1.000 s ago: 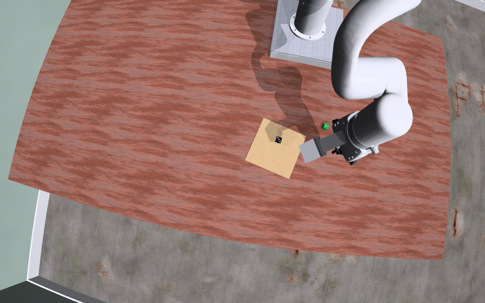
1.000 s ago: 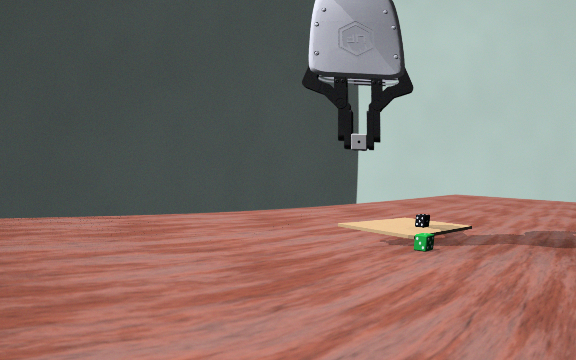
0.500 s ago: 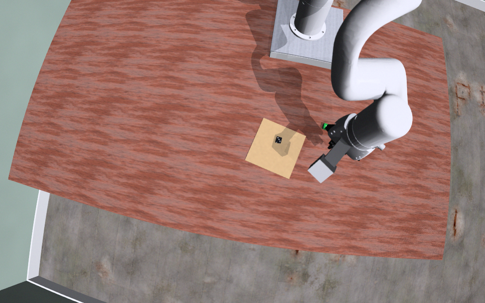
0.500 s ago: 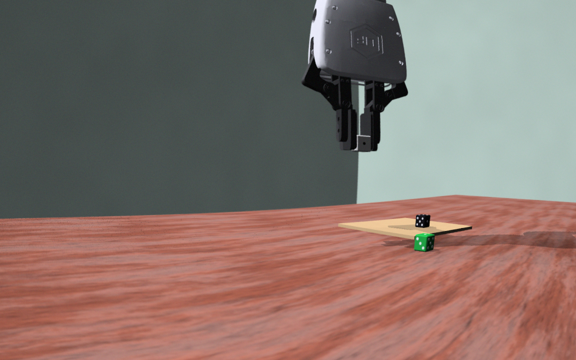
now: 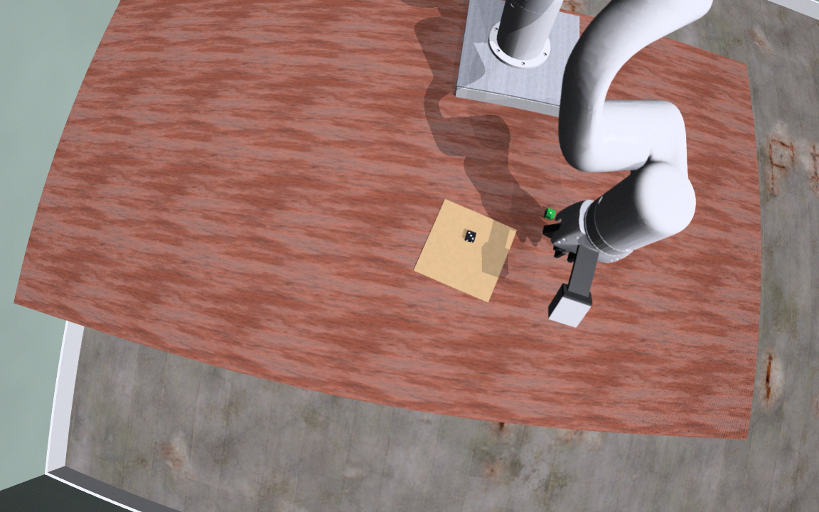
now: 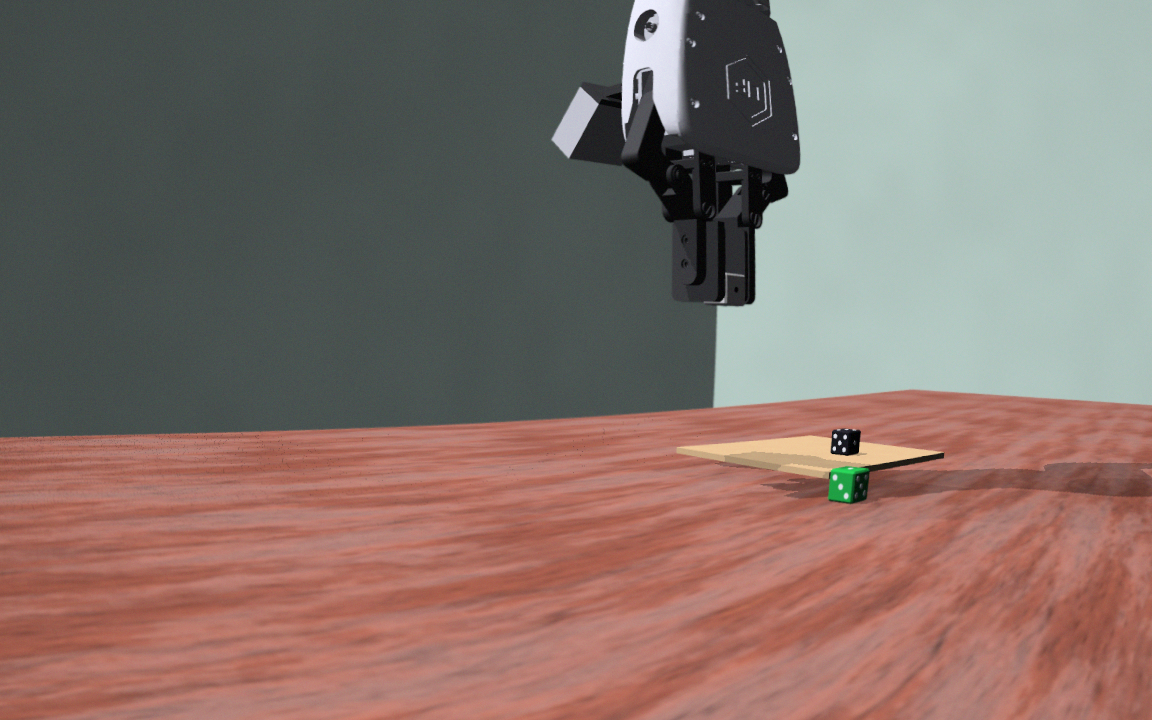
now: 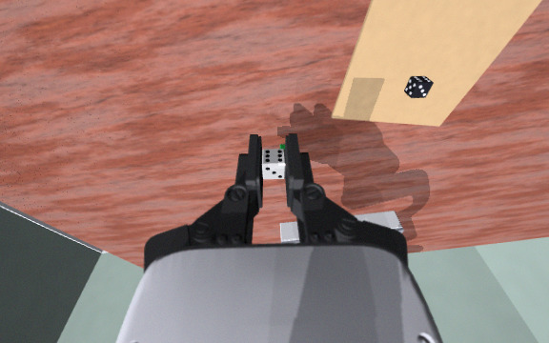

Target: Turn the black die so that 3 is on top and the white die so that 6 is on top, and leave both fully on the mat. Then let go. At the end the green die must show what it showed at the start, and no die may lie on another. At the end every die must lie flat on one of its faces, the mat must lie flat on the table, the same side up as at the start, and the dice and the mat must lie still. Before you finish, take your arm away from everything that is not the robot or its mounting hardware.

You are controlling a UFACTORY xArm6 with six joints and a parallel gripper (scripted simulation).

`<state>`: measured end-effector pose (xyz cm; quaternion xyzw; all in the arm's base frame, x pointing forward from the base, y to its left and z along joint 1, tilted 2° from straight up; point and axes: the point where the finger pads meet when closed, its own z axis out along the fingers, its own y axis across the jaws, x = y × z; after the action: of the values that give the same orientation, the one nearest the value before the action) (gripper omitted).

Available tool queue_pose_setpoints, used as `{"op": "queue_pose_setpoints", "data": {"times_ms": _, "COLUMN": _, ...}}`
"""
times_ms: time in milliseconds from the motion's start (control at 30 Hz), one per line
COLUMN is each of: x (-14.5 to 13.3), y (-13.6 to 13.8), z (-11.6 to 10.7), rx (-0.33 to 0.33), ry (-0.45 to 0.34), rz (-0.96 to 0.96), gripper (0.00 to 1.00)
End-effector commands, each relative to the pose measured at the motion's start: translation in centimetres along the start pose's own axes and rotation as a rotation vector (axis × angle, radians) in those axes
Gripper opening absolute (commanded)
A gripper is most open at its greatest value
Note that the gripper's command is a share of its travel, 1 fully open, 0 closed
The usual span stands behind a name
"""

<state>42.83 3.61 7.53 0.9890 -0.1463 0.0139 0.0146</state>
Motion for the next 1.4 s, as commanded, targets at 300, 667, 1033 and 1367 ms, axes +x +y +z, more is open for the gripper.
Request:
{"op": "queue_pose_setpoints", "data": {"times_ms": 300, "x": 0.28, "y": -0.05, "z": -0.07, "rx": 0.016, "ry": -0.002, "rz": -0.326, "gripper": 0.11}}
{"op": "queue_pose_setpoints", "data": {"times_ms": 667, "x": 0.30, "y": -0.05, "z": -0.06, "rx": 0.016, "ry": -0.001, "rz": -0.376, "gripper": 0.11}}
{"op": "queue_pose_setpoints", "data": {"times_ms": 1033, "x": 0.15, "y": 0.02, "z": -0.05, "rx": 0.040, "ry": 0.125, "rz": -0.374, "gripper": 0.11}}
{"op": "queue_pose_setpoints", "data": {"times_ms": 1367, "x": 0.08, "y": 0.53, "z": -0.08, "rx": 0.076, "ry": 0.367, "rz": -0.366, "gripper": 0.11}}
